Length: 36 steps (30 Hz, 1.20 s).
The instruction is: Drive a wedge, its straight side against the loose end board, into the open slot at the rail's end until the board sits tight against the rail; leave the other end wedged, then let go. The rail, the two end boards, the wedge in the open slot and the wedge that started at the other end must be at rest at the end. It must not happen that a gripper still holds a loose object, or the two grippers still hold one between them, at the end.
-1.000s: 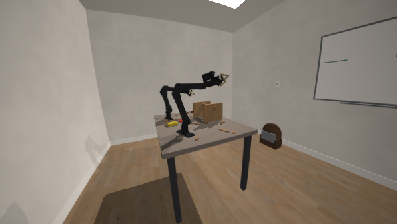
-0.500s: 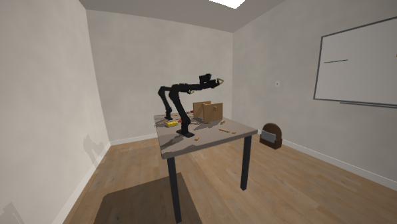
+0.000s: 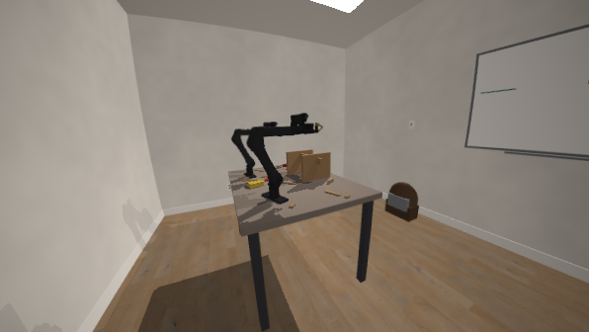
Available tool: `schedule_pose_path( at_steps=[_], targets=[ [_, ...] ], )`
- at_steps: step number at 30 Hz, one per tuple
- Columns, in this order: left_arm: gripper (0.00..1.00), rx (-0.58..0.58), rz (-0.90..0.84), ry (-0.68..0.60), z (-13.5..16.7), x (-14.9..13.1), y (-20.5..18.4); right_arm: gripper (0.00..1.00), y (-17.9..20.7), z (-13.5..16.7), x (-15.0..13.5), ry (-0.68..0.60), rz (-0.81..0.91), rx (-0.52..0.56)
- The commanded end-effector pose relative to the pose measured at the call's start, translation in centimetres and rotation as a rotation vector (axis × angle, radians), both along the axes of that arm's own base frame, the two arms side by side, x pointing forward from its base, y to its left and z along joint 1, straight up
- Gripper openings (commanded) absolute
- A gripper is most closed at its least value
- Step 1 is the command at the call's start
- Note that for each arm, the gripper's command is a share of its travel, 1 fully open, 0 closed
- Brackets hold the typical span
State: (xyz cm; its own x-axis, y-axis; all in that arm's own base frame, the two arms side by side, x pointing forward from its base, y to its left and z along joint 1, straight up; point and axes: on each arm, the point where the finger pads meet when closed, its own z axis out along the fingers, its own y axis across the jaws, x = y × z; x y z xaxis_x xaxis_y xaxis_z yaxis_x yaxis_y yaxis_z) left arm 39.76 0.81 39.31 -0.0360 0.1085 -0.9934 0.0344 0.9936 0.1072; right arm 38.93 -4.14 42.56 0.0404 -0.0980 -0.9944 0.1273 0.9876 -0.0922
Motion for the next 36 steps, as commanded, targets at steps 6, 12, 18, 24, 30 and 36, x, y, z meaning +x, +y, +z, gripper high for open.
schedule_pose_path(
  at_steps=[6, 12, 18, 24, 30, 36],
  targets=[
    [1.00, -0.143, 0.056, -0.036, 1.4, -2.3, -0.6, 1.00, 4.6, -0.1, -1.8, -0.002, 0.139, 0.125],
    [1.00, -0.098, 0.034, -0.082, 3.7, -2.3, -0.5, 1.00, 3.8, 0.2, -1.8, -0.021, 0.109, 0.078],
    [1.00, -0.097, 0.024, -0.062, 2.9, -1.6, -0.8, 1.00, 4.4, 1.2, -1.2, -0.029, 0.134, 0.076],
    [1.00, -0.109, 0.023, -0.105, 4.4, -2.5, -0.8, 1.00, 4.5, 0.9, -1.1, -0.023, 0.137, 0.094],
    [1.00, -0.112, 0.032, -0.085, 3.3, -2.2, -0.6, 0.52, 4.5, 0.9, -1.4, -0.023, 0.137, 0.096],
    [1.00, -0.113, 0.045, -0.047, 1.4, -1.6, -0.3, 0.52, 4.5, -0.3, -0.7, 0.006, 0.136, 0.100]
  ],
)
